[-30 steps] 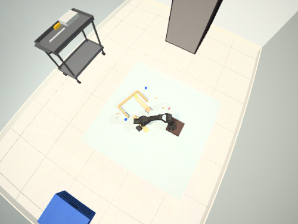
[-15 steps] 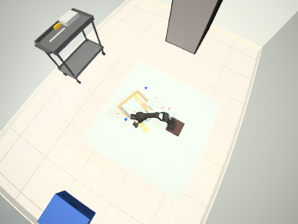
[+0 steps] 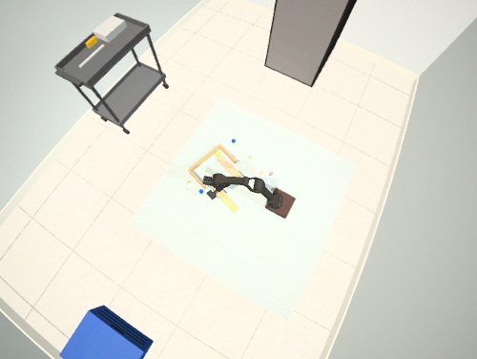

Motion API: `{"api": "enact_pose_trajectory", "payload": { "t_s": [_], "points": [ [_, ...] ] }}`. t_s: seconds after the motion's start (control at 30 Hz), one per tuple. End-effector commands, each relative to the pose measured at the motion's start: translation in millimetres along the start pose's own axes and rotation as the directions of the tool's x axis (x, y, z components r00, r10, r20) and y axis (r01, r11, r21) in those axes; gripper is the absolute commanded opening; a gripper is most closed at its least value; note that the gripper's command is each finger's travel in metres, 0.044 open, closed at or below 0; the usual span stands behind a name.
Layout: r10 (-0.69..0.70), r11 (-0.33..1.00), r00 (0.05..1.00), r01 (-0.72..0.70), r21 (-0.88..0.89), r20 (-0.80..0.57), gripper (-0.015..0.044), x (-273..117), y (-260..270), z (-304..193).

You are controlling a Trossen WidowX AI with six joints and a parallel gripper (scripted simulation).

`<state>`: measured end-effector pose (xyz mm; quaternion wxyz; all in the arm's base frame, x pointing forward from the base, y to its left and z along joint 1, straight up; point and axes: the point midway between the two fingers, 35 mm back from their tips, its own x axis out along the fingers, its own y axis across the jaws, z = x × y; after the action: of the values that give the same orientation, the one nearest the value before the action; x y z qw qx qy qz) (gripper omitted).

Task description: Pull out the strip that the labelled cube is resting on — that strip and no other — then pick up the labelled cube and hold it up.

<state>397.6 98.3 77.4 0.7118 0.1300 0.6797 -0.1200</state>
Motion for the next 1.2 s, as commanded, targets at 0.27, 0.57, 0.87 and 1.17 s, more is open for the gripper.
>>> {"api": "enact_pose_trajectory", "payload": {
  "t_s": [0.27, 0.57, 0.87, 1.17],
  "points": [
    [0.002, 1.000, 1.000, -0.002, -0.003, -0.001, 0.0440, -3.8, 1.7, 43.6],
    [0.002, 1.000, 1.000, -0.002, -0.003, 0.000, 0.0309, 1.1, 2.4, 52.9],
    [0.002, 1.000, 1.000, -0.002, -0.003, 0.000, 0.0250, 15.9, 2.8, 53.5],
    [0.002, 1.000, 1.000, -0.002, -0.003, 0.000, 0.0250, 30.6, 3.1, 53.6]
  ]
}}
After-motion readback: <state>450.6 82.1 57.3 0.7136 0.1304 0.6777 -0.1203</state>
